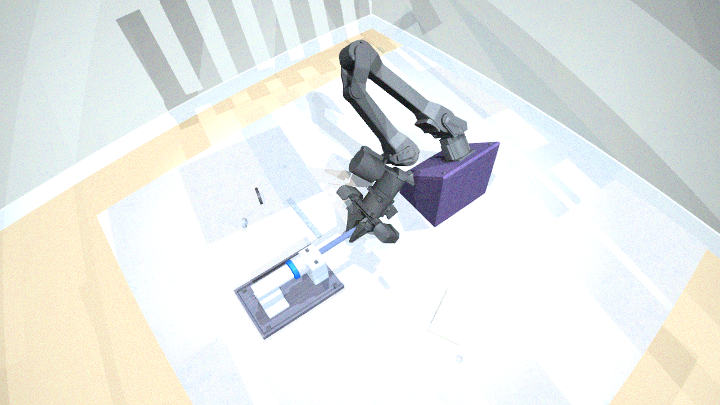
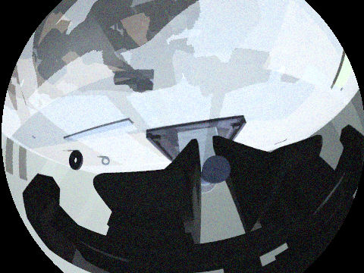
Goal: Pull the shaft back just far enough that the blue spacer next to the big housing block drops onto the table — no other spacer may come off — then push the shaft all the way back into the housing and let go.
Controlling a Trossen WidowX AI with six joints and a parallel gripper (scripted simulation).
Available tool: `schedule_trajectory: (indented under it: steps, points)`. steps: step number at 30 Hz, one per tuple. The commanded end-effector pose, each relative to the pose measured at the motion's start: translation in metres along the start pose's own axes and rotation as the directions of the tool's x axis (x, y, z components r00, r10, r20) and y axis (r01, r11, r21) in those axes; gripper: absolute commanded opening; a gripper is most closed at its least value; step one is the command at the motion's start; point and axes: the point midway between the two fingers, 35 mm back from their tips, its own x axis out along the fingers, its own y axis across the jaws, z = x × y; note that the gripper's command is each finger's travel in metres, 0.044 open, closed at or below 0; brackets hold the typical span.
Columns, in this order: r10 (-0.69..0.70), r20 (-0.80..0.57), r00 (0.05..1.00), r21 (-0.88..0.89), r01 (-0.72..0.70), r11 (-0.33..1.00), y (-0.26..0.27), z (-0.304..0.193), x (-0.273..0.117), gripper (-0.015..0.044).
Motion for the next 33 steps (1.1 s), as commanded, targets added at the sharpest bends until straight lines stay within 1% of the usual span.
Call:
schedule_trajectory:
  steps: [1, 33]
  points:
    - [-0.002, 0.004, 1.000, -0.005, 0.002, 1.000, -0.0005, 0.0024, -0.0014, 0.0000]
    - [-0.002, 0.005, 1.000, -0.005, 0.002, 1.000, -0.0005, 0.0044, -0.0034, 0.0000]
